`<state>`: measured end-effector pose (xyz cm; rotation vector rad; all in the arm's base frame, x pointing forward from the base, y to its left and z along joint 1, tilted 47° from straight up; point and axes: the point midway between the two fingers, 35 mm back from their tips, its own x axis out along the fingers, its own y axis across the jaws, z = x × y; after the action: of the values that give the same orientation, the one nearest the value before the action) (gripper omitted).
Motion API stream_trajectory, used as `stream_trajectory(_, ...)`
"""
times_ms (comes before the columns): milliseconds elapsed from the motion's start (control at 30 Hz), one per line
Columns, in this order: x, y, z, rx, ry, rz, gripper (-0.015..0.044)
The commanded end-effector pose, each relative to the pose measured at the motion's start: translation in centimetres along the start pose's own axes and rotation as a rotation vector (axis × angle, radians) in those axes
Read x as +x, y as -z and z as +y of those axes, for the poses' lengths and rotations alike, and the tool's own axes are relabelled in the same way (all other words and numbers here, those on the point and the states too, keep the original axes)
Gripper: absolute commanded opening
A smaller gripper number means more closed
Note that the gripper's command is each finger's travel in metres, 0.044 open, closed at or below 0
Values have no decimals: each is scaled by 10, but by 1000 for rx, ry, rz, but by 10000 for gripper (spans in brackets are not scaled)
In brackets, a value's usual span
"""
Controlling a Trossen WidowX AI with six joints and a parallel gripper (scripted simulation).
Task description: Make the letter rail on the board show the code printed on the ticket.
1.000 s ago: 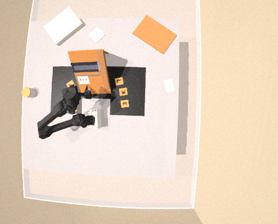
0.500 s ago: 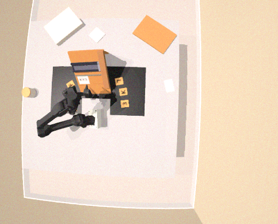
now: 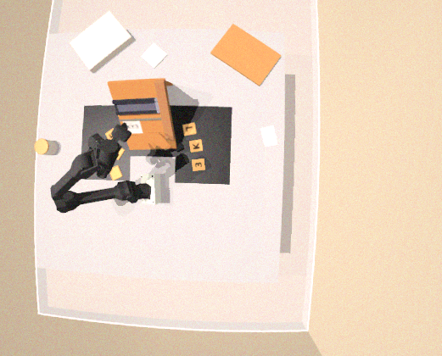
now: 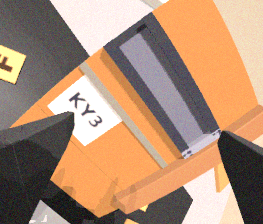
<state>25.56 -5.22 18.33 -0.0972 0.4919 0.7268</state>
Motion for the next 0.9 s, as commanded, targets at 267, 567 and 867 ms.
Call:
stream_trajectory(267, -25, -29, -32, -623, -43, 11, 440)
stream_trajectory(567, -25, -29, -32, -623, -43, 11, 440)
stream_trajectory(867, -37, -49, -14, -621, -44, 10, 440)
